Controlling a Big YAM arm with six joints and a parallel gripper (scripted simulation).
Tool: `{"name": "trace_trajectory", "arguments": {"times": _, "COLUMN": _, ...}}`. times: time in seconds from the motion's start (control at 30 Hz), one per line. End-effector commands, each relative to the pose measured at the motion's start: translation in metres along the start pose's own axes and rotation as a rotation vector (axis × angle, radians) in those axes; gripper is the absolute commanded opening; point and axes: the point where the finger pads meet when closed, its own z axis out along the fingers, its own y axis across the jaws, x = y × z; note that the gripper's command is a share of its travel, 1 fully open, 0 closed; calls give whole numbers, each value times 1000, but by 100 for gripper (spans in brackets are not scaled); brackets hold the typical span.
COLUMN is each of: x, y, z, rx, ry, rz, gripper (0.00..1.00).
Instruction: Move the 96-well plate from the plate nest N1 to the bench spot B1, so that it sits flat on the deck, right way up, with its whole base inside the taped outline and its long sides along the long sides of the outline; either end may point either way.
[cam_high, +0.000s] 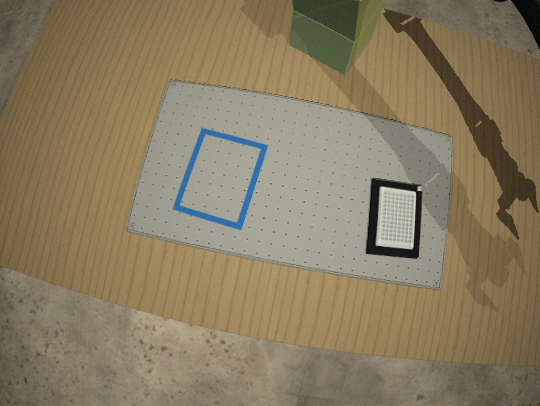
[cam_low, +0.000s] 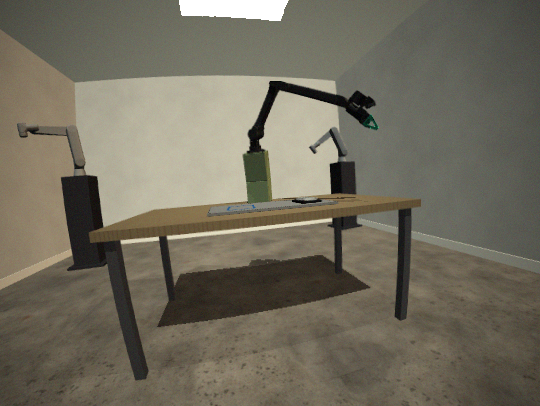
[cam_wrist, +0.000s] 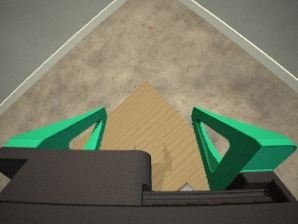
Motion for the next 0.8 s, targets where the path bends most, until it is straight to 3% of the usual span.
{"name": "trace_trajectory", "arguments": {"times": 0.0, "x": -9, "y": -21, "z": -13, "rx": 17, "ry": -46, "rz": 33, "gripper": 100}}
{"name": "trace_trajectory", "arguments": {"times": 0.13, "x": 11, "y": -26, "z": -4, "rx": 19, "ry": -33, "rz": 20, "gripper": 100}}
{"name": "trace_trajectory", "arguments": {"times": 0.17, "x": 36, "y": -27, "z": 6, "rx": 27, "ry": 40, "rz": 58, "gripper": 100}}
{"name": "trace_trajectory", "arguments": {"times": 0.23, "x": 36, "y": -27, "z": 6, "rx": 27, "ry": 40, "rz": 58, "gripper": 100}}
{"name": "trace_trajectory", "arguments": {"times": 0.27, "x": 14, "y": -8, "z": -8, "rx": 20, "ry": 23, "rz": 60, "gripper": 100}}
{"name": "trace_trajectory", "arguments": {"times": 0.3, "x": 1, "y": -12, "z": -3, "rx": 33, "ry": 15, "rz": 81, "gripper": 100}}
{"name": "trace_trajectory", "arguments": {"times": 0.33, "x": 14, "y": -13, "z": 5, "rx": 42, "ry": 51, "rz": 103, "gripper": 100}}
{"name": "trace_trajectory", "arguments": {"times": 0.37, "x": 50, "y": -22, "z": 7, "rx": 49, "ry": 103, "rz": 114, "gripper": 100}}
{"name": "trace_trajectory", "arguments": {"times": 0.47, "x": 39, "y": -42, "z": -6, "rx": 59, "ry": 42, "rz": 123, "gripper": 100}}
{"name": "trace_trajectory", "arguments": {"times": 0.6, "x": 68, "y": -49, "z": 4, "rx": 58, "ry": 60, "rz": 111, "gripper": 100}}
{"name": "trace_trajectory", "arguments": {"times": 0.67, "x": 71, "y": -51, "z": 4, "rx": 60, "ry": 60, "rz": 104, "gripper": 100}}
{"name": "trace_trajectory", "arguments": {"times": 0.7, "x": 96, "y": -51, "z": 12, "rx": 72, "ry": 133, "rz": 147, "gripper": 100}}
{"name": "trace_trajectory", "arguments": {"times": 0.77, "x": 103, "y": -52, "z": 13, "rx": 83, "ry": 157, "rz": 169, "gripper": 100}}
